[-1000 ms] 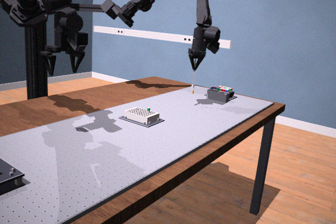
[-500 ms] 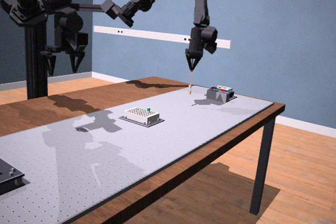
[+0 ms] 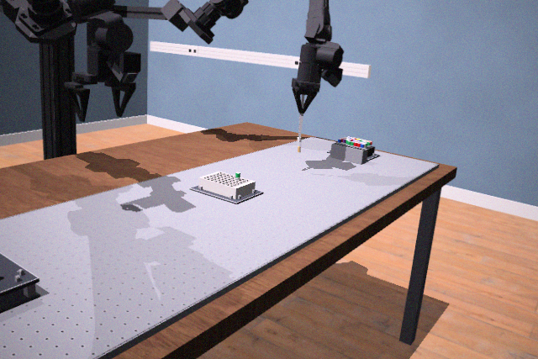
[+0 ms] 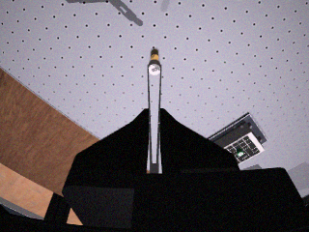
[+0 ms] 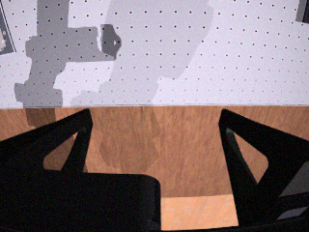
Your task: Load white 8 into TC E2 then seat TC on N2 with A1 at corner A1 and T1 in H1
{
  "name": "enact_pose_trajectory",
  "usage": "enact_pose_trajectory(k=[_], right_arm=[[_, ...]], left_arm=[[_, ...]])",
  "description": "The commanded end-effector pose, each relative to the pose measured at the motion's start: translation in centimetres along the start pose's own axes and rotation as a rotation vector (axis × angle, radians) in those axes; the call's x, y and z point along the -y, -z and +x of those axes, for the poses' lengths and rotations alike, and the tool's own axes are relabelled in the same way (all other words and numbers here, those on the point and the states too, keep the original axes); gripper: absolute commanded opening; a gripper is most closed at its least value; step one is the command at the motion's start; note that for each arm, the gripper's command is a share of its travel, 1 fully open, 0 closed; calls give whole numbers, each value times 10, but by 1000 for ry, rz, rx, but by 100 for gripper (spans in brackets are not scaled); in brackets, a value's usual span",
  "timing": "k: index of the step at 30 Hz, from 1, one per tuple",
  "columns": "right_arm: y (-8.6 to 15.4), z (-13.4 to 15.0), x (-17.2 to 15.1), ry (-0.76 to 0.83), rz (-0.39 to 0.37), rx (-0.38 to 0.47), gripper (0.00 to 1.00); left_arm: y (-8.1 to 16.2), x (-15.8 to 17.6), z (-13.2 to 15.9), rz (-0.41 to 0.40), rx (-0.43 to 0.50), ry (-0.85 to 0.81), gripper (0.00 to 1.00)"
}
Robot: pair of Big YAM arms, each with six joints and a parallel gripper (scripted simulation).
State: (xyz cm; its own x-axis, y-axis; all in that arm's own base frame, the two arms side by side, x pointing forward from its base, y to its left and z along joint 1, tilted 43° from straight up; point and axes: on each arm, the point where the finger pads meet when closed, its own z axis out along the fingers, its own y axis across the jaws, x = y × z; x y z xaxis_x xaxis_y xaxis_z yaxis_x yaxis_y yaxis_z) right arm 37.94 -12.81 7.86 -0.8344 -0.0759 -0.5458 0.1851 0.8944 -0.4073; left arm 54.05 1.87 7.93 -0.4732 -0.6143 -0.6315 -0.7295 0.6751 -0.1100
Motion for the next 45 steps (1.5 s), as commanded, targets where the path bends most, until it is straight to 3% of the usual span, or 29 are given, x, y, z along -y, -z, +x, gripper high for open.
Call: enact_pose_trajectory(k=[1, 45], right_arm=[[2, -6, 0, 10, -1, 16, 100], [2, -6, 0, 10, -1, 16, 100]], left_arm=[[-7, 9, 18, 0, -11, -7, 9], [-8, 49, 68, 4, -2, 0, 9]])
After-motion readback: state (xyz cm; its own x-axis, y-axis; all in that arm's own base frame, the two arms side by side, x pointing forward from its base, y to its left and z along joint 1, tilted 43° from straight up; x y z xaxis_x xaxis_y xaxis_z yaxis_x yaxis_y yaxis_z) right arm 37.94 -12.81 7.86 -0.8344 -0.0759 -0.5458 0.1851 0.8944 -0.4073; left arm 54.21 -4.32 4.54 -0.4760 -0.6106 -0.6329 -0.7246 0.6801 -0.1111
